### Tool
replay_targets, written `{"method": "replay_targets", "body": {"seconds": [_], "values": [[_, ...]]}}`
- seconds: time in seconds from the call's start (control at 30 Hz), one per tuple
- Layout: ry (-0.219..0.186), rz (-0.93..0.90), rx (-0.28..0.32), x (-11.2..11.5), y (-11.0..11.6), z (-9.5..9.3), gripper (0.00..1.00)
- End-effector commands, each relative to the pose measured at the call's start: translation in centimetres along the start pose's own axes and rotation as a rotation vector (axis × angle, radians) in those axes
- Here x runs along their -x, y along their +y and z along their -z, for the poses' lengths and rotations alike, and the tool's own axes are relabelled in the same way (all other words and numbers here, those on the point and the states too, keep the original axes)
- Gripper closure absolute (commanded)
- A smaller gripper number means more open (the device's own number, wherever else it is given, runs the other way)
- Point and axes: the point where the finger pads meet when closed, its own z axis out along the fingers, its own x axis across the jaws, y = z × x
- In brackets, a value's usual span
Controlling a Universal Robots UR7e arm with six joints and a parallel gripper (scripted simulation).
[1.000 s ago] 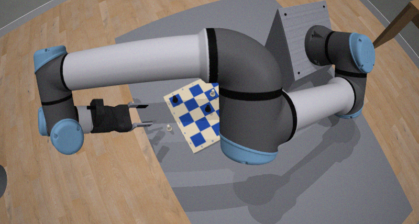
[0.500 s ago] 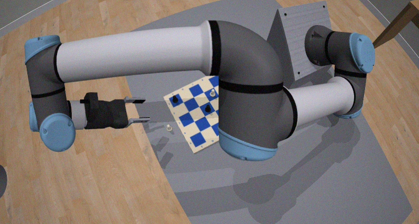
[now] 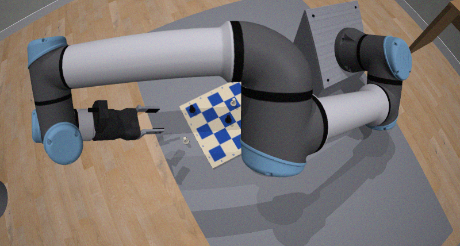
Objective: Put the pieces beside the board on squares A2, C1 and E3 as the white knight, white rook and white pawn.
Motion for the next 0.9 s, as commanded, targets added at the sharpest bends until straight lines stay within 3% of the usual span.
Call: {"method": "replay_targets", "body": {"seconds": [0.0,0.87], "values": [[0.008,-0.014,0.017,0.6,-0.4,0.4,0.00],[0.068,-0.131,0.144,4.9,-4.0,1.3,0.00]]}}
